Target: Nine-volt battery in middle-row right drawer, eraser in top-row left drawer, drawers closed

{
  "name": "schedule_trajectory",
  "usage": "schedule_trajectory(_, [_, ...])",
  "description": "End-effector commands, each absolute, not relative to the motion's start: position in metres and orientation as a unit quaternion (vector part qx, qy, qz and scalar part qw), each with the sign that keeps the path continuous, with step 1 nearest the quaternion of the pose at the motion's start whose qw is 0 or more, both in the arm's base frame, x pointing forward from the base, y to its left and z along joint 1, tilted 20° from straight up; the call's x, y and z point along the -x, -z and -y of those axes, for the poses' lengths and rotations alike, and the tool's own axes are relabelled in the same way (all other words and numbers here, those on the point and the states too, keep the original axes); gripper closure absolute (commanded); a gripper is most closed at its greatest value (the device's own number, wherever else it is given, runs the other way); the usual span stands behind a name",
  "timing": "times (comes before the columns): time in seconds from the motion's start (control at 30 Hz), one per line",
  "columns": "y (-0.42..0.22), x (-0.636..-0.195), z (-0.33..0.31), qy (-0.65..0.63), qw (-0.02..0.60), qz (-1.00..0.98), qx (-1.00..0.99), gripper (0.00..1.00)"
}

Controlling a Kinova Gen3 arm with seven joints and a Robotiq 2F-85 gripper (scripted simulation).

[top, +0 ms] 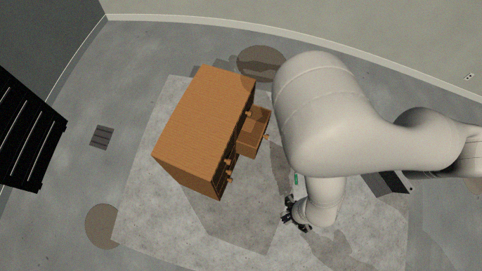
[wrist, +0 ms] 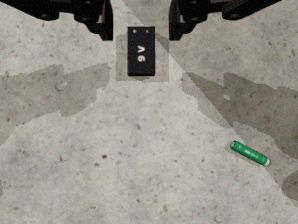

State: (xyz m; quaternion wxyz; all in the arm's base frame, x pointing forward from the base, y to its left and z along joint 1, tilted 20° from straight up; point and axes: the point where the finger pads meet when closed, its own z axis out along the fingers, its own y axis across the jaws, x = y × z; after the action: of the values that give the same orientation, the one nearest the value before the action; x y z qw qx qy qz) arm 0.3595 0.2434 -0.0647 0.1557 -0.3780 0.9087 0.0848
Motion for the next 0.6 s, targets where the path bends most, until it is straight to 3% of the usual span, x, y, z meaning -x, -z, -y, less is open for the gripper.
schedule_trajectory(0.0, [0.0643,-0.3595,-0.2436,-0.085,0.156,-0.909,0.378,0.58])
schedule_trajectory(0.57, [0.0669,-0.3602,-0.2444,-0.085,0.156,-0.909,0.378,0.58])
